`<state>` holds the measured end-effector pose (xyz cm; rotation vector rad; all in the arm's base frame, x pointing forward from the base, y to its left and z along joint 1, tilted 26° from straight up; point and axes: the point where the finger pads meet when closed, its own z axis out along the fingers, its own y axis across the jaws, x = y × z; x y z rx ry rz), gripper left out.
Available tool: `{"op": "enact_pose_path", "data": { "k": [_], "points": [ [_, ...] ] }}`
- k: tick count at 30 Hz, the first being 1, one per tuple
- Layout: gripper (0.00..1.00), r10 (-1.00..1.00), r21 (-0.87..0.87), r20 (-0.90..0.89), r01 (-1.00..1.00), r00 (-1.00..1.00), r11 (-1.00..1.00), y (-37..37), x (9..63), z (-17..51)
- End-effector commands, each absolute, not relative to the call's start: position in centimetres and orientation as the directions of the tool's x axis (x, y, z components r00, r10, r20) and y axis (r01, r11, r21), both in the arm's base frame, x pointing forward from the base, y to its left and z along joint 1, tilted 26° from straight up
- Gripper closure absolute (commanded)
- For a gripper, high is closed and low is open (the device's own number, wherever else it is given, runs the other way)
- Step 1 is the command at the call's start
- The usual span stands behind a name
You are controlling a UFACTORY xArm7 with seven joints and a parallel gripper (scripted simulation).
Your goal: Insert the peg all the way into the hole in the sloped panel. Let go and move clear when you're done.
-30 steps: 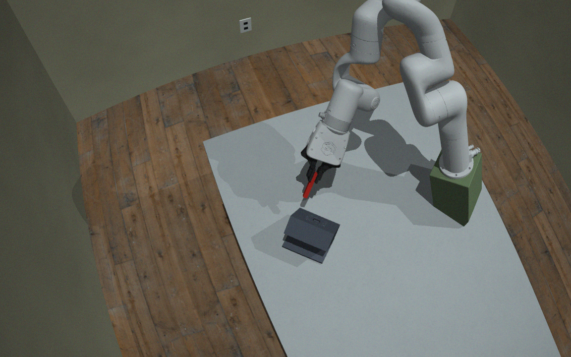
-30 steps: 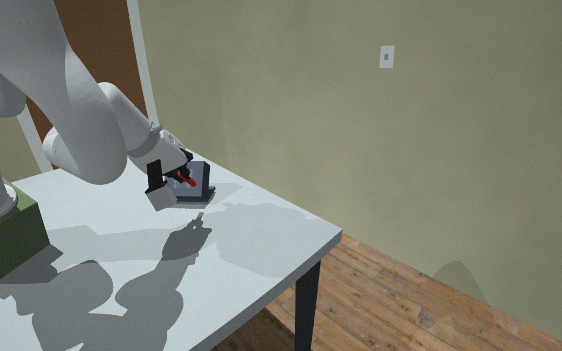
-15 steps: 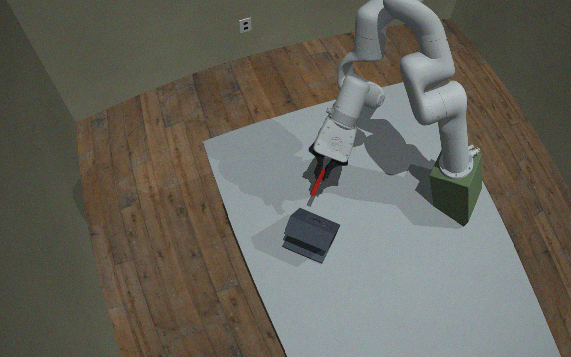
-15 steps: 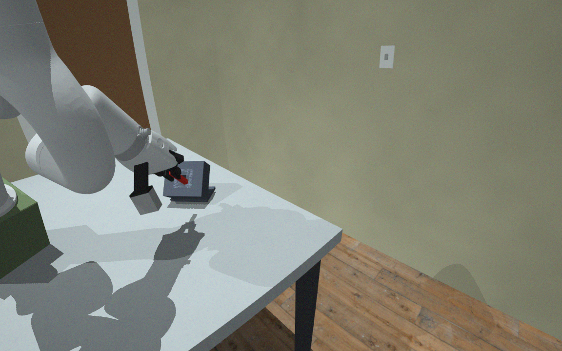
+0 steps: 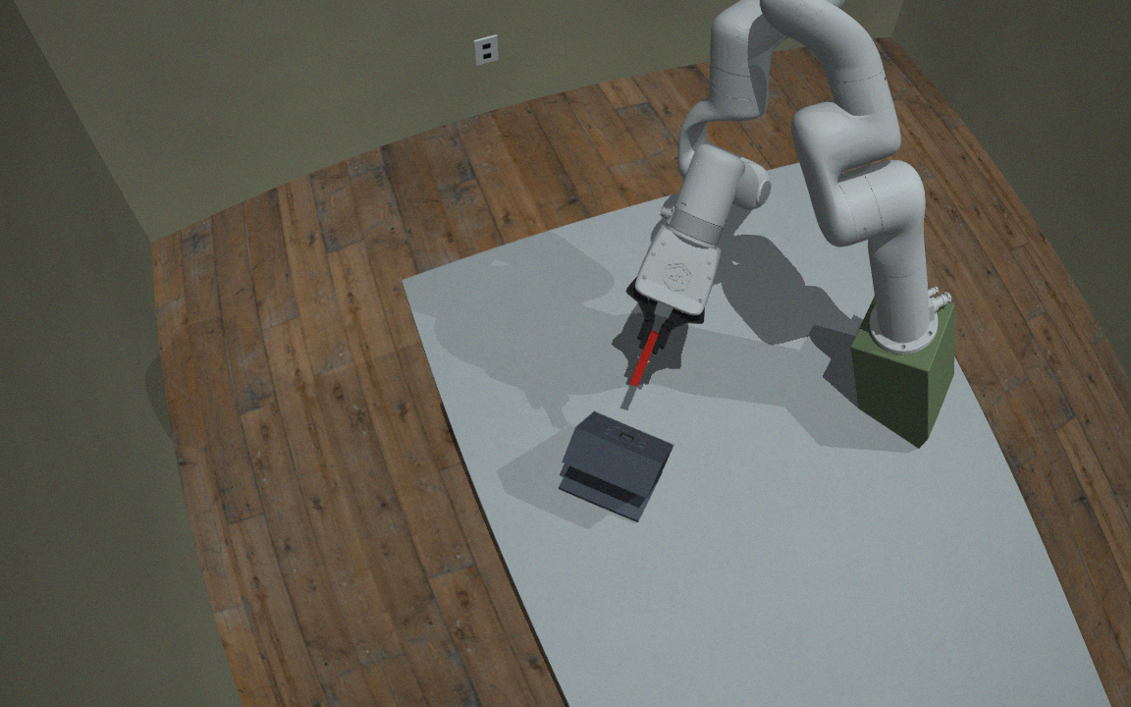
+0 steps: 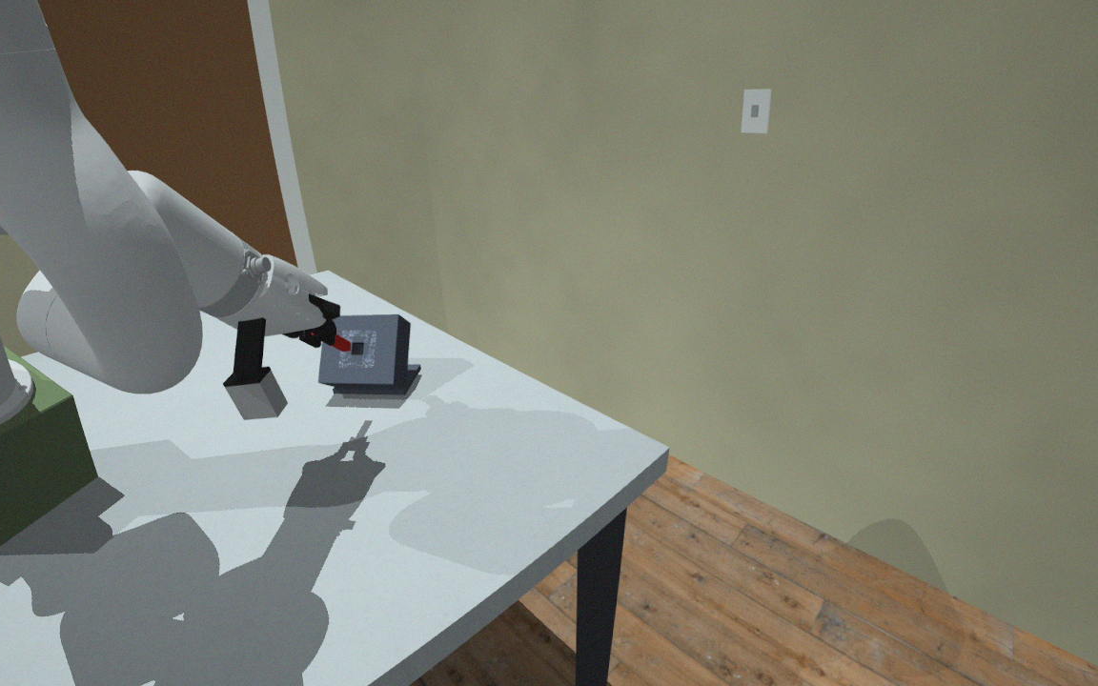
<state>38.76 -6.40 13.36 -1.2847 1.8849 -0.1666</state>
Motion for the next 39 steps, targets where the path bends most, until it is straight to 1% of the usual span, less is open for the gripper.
{"op": "enact_pose_path", "data": {
  "k": [1,12,18,39],
  "points": [
    [1.00,-0.812,-0.513,-0.567,-0.712,-0.138,0.479,-6.3,38.5,13.5],
    [1.00,-0.734,-0.437,-0.656,-0.704,-0.177,0.560,-5.5,36.7,14.0],
    [1.00,-0.726,-0.430,-0.664,-0.703,-0.180,0.567,-5.4,36.6,14.0],
    [1.00,-0.726,-0.429,-0.664,-0.703,-0.179,0.567,-4.2,38.8,12.1]
  ]
}}
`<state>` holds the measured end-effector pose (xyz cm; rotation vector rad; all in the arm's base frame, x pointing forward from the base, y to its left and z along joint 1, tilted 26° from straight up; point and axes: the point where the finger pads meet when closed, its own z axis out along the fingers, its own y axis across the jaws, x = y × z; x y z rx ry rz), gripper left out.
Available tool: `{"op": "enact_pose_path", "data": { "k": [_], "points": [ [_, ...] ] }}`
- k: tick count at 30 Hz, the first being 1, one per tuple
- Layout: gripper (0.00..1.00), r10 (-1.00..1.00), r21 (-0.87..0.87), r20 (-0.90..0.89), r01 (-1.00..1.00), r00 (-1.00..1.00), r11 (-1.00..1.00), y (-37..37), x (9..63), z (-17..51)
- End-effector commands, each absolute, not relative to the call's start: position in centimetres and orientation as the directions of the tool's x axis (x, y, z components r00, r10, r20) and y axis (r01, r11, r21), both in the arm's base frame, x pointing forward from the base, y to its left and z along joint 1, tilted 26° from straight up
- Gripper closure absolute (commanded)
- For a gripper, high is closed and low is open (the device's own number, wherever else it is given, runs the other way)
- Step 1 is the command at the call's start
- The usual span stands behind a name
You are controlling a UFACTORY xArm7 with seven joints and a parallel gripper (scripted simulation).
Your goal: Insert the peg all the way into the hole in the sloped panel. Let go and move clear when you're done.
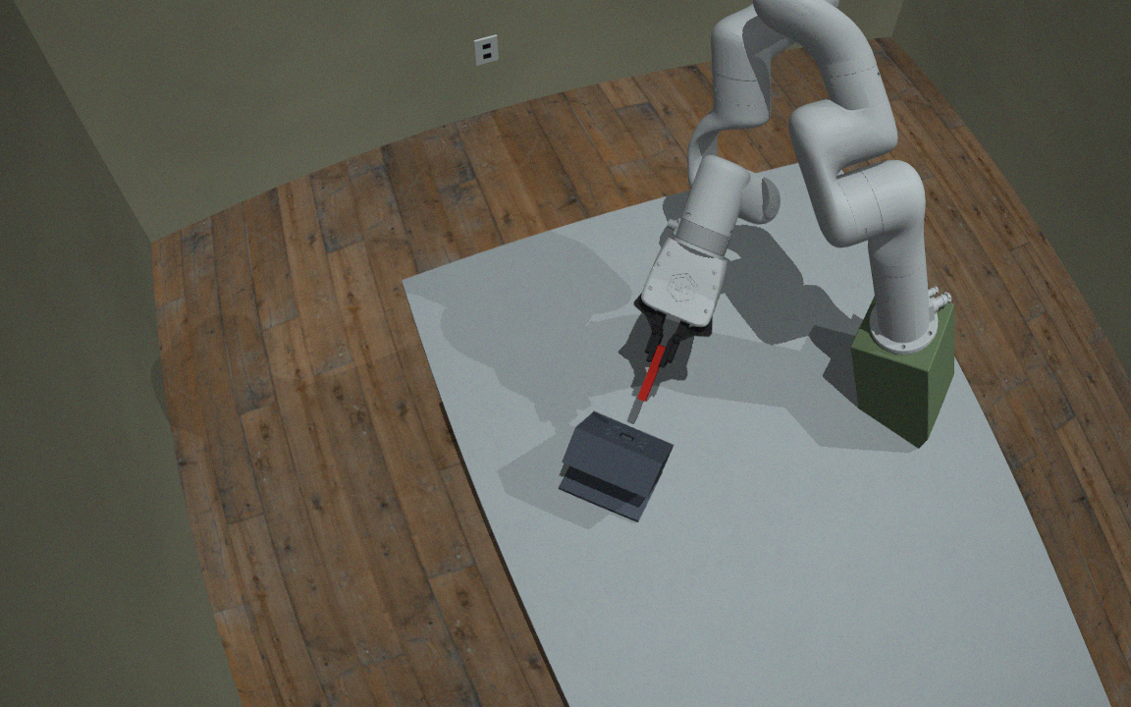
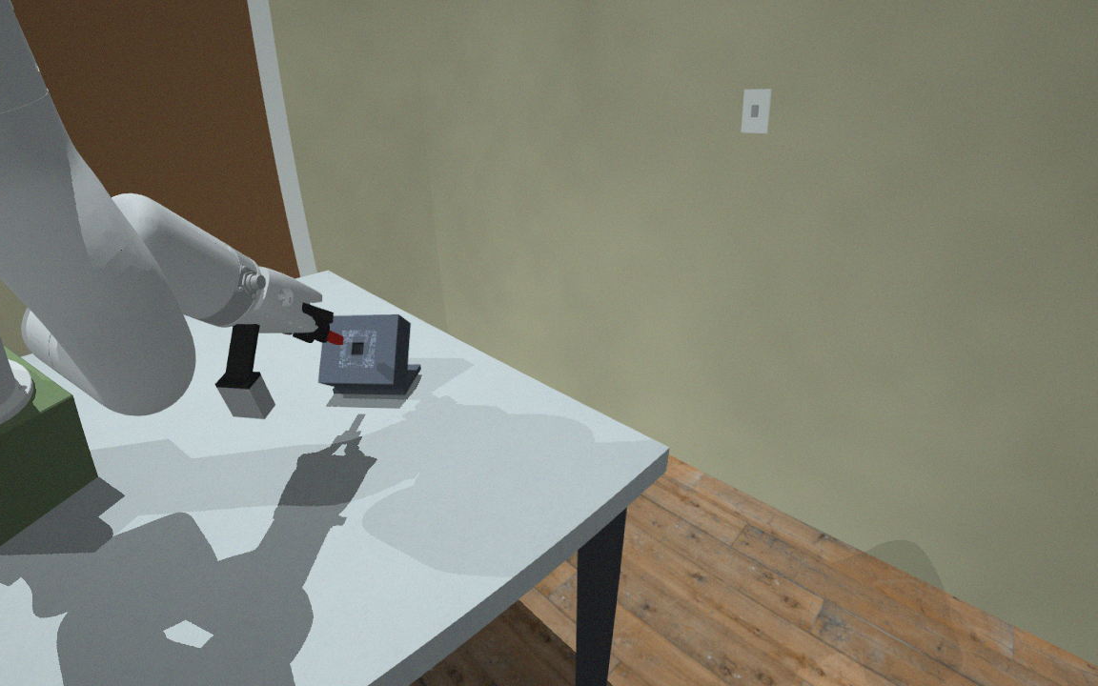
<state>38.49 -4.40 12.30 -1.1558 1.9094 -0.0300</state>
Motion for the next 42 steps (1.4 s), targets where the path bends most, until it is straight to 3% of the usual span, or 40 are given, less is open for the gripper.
{"op": "enact_pose_path", "data": {
  "k": [1,42],
  "points": [
    [1.00,-0.726,-0.429,-0.664,-0.703,-0.179,0.567,-4.1,38.9,12.0],
    [1.00,-0.726,-0.429,-0.664,-0.704,-0.179,0.566,-2.4,41.8,9.4]
  ]
}}
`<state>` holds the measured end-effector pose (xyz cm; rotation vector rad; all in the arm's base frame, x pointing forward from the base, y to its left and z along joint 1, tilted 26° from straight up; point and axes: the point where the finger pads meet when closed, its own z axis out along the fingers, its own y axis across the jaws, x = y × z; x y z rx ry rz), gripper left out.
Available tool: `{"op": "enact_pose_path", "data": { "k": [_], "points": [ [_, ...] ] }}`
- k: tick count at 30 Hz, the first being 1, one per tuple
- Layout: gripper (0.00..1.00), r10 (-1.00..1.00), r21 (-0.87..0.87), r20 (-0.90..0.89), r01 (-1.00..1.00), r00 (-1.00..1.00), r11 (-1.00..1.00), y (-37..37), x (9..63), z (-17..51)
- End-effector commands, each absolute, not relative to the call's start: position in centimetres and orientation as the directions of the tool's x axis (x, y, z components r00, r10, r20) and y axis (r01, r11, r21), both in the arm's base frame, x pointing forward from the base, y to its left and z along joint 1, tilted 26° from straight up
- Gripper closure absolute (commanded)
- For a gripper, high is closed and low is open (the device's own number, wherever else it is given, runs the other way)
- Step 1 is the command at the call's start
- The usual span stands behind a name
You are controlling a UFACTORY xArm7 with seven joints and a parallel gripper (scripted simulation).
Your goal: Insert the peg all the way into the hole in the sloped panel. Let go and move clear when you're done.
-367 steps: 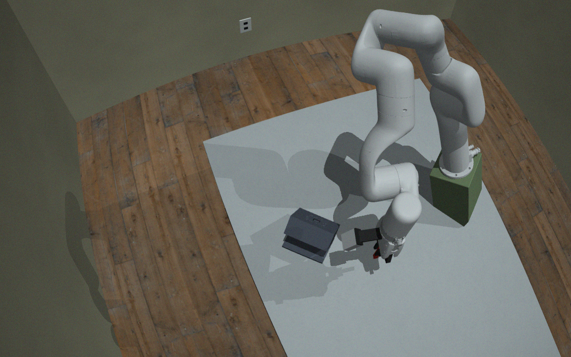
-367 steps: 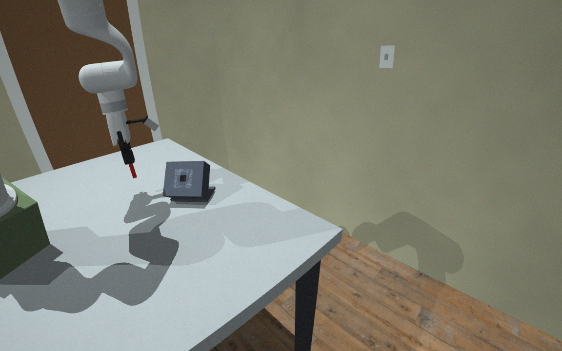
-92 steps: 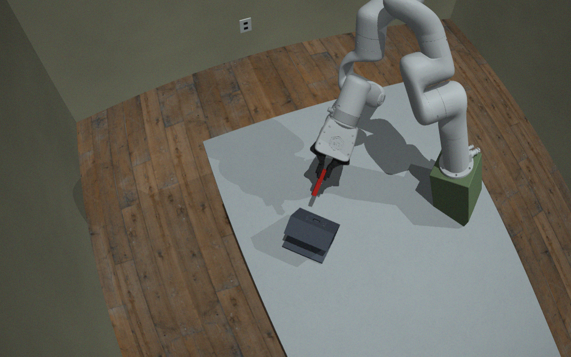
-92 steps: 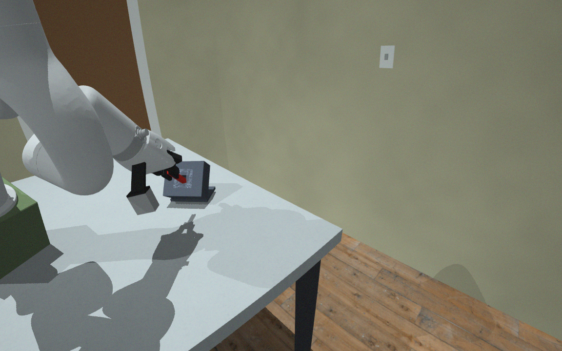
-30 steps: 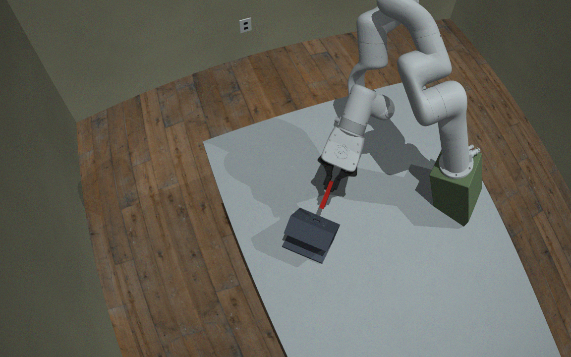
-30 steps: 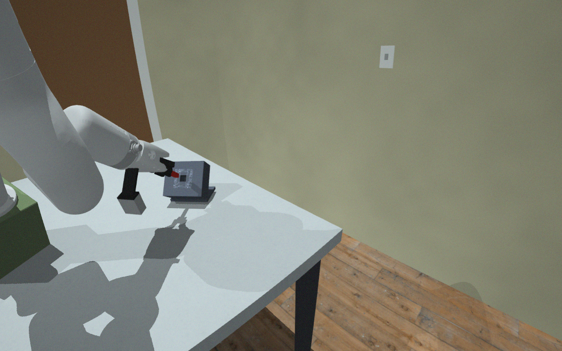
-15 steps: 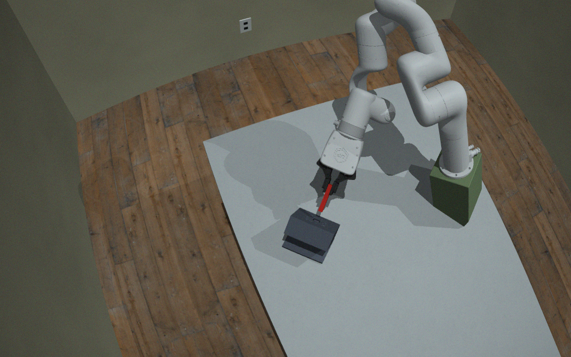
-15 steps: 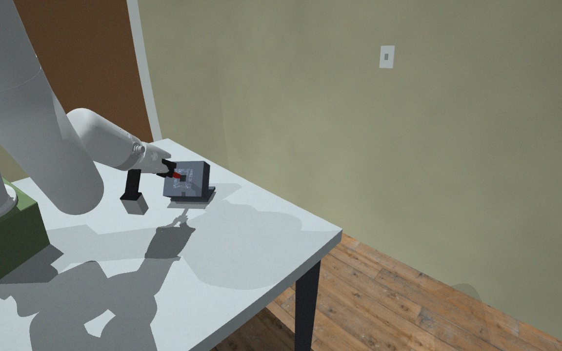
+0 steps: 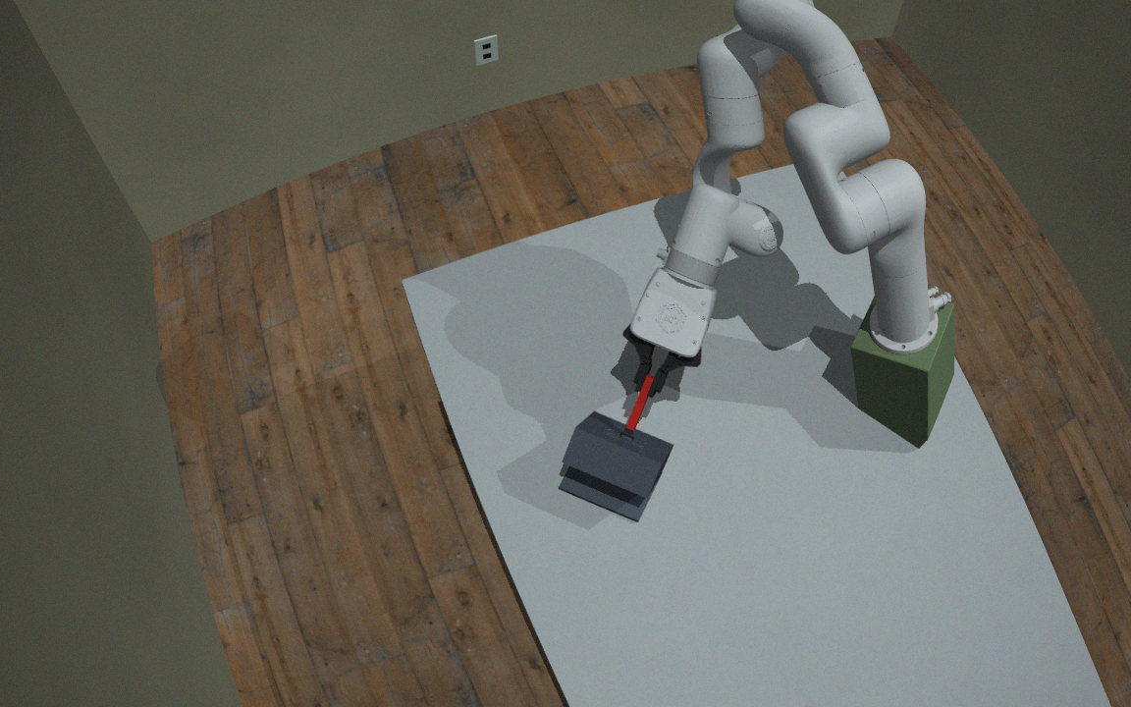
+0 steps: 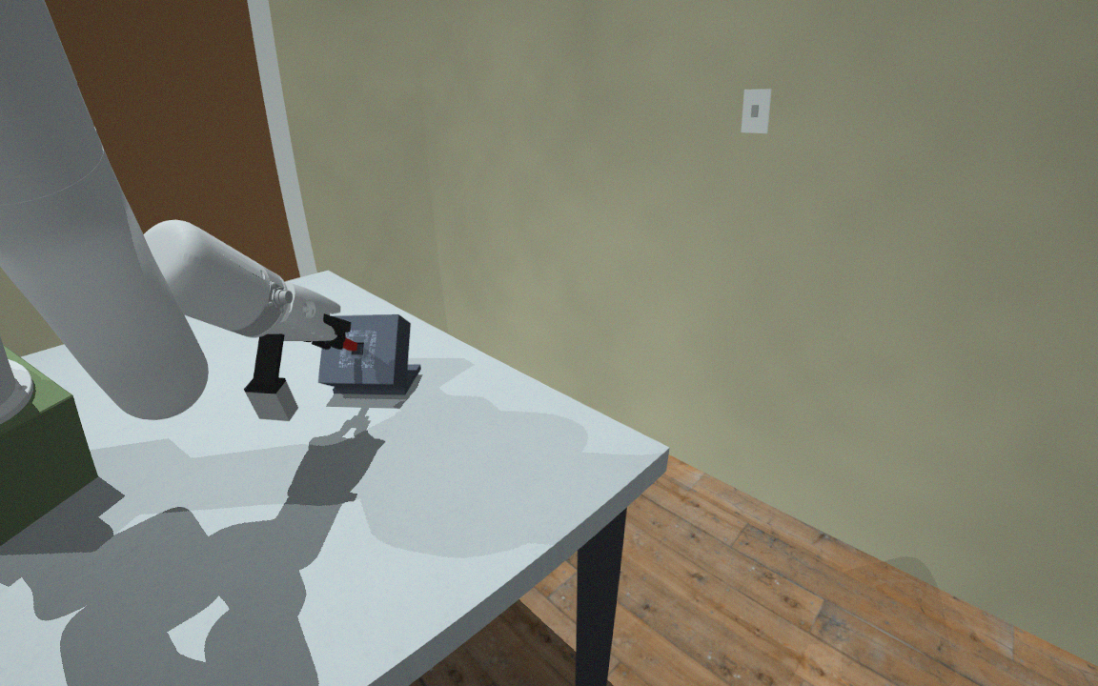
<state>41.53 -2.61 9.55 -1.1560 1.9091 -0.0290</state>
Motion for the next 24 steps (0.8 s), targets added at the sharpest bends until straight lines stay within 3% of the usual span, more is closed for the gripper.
{"op": "enact_pose_path", "data": {
  "k": [1,24],
  "points": [
    [1.00,-0.726,-0.429,-0.664,-0.704,-0.179,0.566,-2.4,41.9,9.3],
    [1.00,-0.726,-0.429,-0.664,-0.704,-0.179,0.566,-1.7,43.1,8.3]
  ]
}}
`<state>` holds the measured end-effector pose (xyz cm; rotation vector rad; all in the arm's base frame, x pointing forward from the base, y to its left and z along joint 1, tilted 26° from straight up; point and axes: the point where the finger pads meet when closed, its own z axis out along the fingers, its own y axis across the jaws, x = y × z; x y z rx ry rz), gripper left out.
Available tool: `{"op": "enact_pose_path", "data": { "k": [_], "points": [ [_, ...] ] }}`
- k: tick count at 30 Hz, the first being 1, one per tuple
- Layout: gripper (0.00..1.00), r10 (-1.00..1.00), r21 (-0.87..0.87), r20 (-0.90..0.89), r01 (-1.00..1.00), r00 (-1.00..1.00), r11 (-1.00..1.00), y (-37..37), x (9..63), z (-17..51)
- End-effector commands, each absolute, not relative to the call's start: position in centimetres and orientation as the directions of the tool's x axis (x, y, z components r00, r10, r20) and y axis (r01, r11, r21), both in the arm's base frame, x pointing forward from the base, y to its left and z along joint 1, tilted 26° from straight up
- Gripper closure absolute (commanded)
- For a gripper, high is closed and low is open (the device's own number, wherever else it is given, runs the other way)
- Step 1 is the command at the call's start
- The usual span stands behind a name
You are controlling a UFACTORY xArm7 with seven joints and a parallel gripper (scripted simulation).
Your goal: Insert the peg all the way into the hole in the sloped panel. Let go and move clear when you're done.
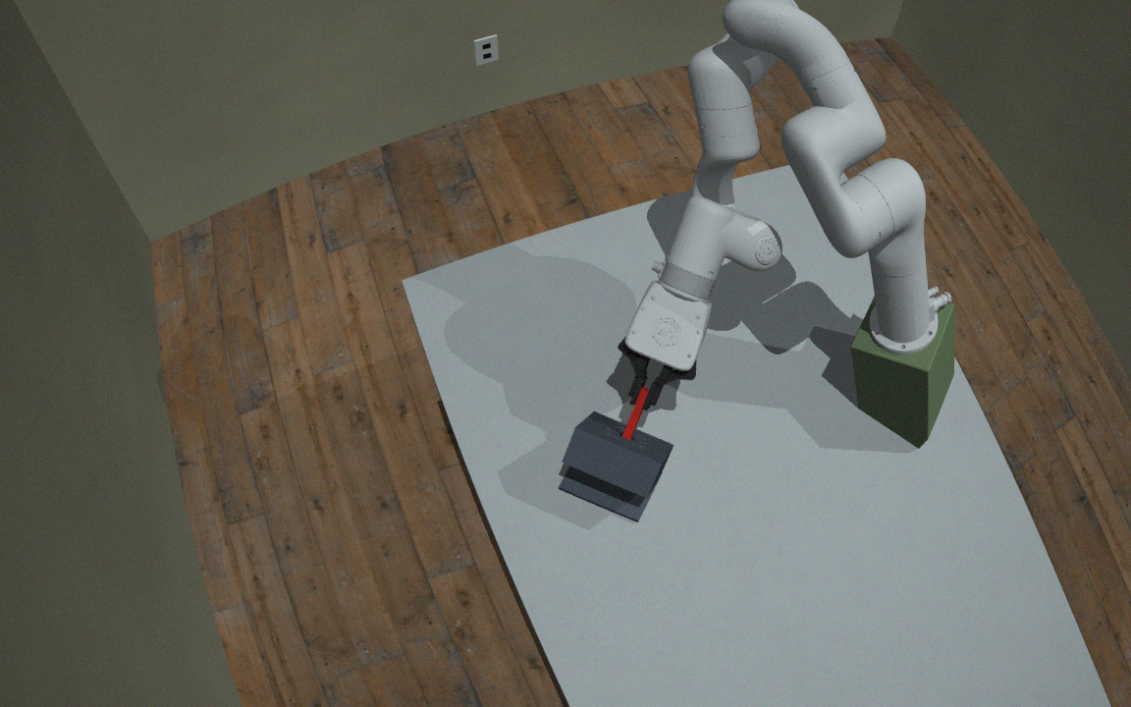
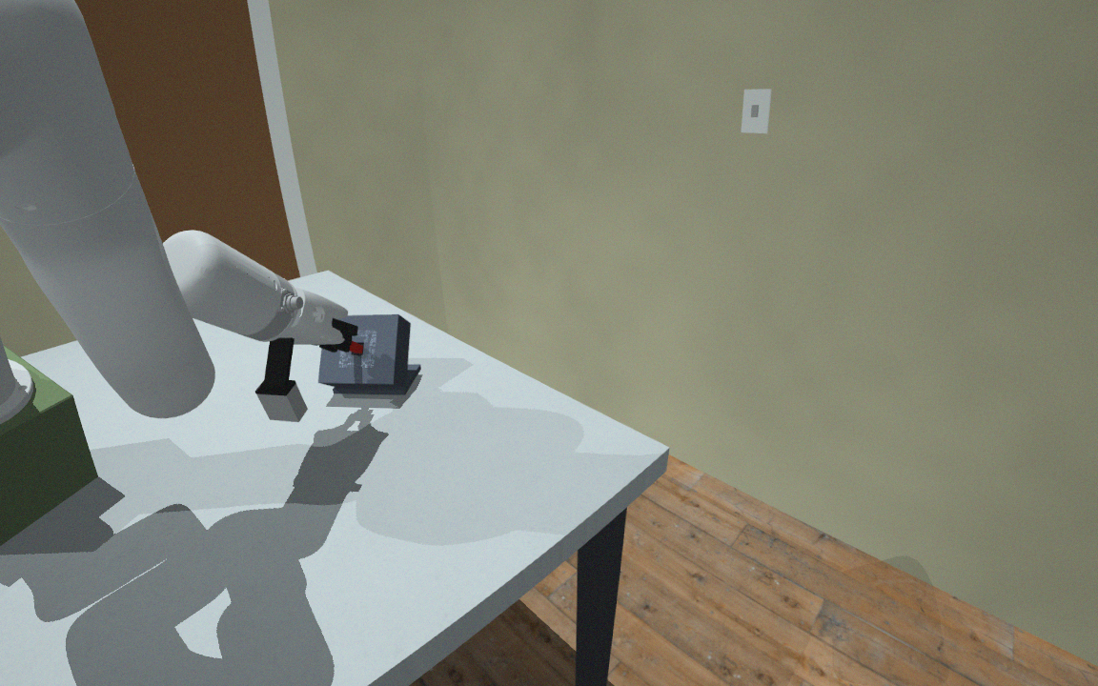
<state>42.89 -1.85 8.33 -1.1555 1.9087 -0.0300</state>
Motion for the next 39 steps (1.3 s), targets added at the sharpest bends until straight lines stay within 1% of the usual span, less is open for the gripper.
{"op": "enact_pose_path", "data": {
  "k": [1,29,30,32,39],
  "points": [
    [1.00,-0.726,-0.429,-0.664,-0.704,-0.179,0.566,-1.7,43.1,8.2],
    [1.00,-0.726,-0.429,-0.664,-0.704,-0.179,0.566,-1.1,44.2,7.3],
    [0.92,-0.726,-0.429,-0.664,-0.704,-0.179,0.566,-1.1,44.2,7.3],
    [0.92,-0.726,-0.429,-0.664,-0.704,-0.179,0.566,-1.1,44.2,7.3],
    [0.39,-0.726,-0.429,-0.664,-0.704,-0.179,0.566,-1.1,44.2,7.3]
  ]
}}
